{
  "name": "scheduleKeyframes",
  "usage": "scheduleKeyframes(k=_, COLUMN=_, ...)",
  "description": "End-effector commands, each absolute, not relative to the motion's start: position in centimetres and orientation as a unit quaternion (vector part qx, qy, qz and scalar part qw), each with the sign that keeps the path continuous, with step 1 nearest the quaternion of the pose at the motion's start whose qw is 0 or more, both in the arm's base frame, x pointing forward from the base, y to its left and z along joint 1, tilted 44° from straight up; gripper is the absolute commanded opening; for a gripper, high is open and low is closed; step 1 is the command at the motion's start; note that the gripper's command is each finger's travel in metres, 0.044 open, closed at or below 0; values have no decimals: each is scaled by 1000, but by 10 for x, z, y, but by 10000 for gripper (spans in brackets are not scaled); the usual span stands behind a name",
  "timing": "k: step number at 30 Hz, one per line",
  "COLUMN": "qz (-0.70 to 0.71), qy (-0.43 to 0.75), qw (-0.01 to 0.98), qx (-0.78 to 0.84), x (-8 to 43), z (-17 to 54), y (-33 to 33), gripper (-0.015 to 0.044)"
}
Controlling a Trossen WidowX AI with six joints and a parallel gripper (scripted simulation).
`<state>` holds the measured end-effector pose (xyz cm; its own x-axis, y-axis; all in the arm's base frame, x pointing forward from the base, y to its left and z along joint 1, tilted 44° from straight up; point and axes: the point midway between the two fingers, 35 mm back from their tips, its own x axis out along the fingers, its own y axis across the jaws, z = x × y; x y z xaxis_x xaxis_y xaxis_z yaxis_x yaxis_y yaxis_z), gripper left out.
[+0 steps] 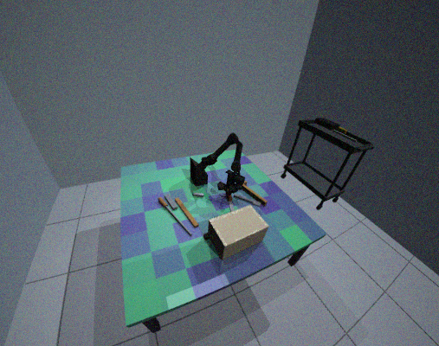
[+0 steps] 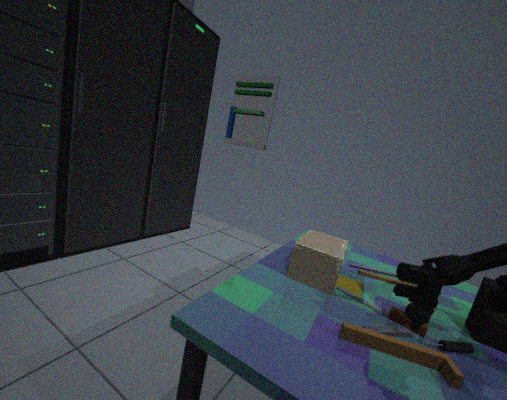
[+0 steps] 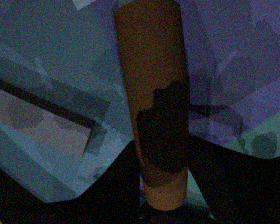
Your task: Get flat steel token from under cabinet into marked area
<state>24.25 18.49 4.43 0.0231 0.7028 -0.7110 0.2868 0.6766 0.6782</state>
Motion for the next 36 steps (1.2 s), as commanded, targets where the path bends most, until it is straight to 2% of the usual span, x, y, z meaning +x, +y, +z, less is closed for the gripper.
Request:
scheduleKeyframes(k=1, qz=171, qy=678, qw=615, qx=364, x=248, z=44, y=184, gripper=0)
scheduleKeyframes(k=36, qz=171, qy=677, qw=616, qx=364, x=291, z=37, y=175, gripper=0)
